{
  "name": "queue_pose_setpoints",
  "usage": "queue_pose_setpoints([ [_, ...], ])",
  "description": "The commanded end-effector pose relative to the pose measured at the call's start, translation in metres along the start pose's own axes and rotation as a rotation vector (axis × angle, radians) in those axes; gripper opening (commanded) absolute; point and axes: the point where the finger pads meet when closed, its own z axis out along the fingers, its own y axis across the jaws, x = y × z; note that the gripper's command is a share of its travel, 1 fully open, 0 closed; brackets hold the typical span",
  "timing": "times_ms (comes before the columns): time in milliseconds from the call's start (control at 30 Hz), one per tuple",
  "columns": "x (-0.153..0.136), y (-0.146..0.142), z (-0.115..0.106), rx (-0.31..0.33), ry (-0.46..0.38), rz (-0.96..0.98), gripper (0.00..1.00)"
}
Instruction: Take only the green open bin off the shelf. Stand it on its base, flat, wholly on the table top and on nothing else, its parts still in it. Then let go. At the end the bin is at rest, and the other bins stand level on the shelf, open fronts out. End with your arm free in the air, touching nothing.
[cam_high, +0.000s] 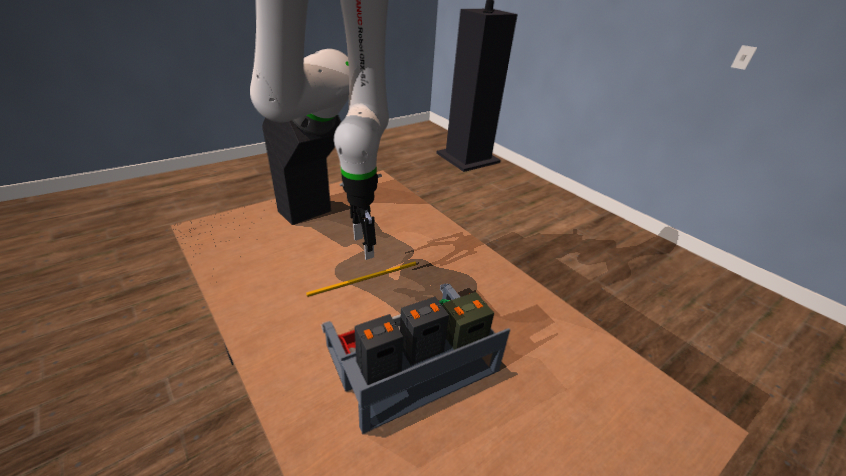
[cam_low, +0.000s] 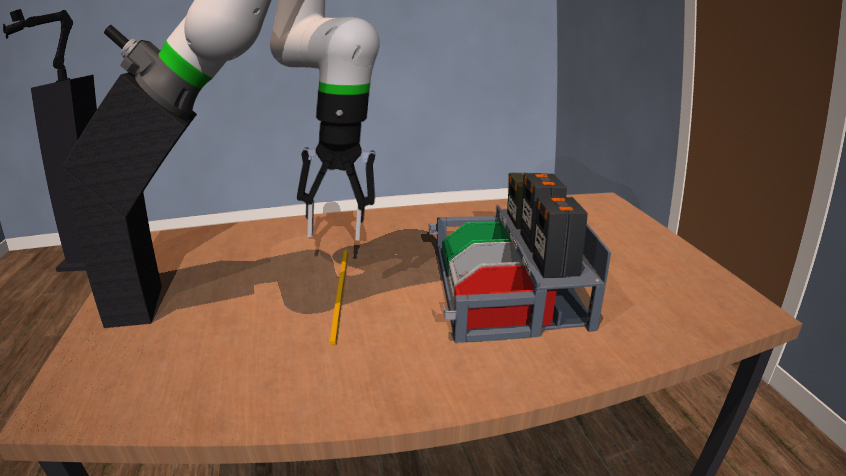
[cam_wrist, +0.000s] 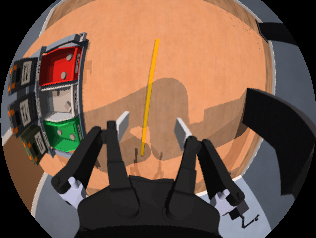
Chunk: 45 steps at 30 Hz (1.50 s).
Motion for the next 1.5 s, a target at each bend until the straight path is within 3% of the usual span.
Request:
queue_pose_setpoints([
  [0,-0.0004,0.0005,0.0005,0.101,0.071,0.000,0.57],
  [33,-0.0004,0.0005,0.0005,0.101,0.071,0.000,0.57],
  [67,0.0000,0.0001,0.0001,0.020,0.014,0.000,0.57],
  [200,-0.0004,0.0005,0.0005,0.101,0.071,0.000,0.57],
  [600,-0.0004,0.0005,0.0005,0.101,0.071,0.000,0.57],
  [633,0.0000,0.0001,0.0001,0.020,0.014,0.000,0.57],
  [767,-0.0004,0.0005,0.0005,0.101,0.071,0.000,0.57],
  [1167,-0.0004,0.0005,0.0005,0.101,0.071,0.000,0.57],
  [1200,0.0000,0.0001,0.0001,0.020,0.014,0.000,0.57],
  [1333,-0.0004,0.0005,0.0005,0.101,0.071,0.000,0.57],
  [1467,-0.0004,0.0005,0.0005,0.101,0.071,0.000,0.57],
])
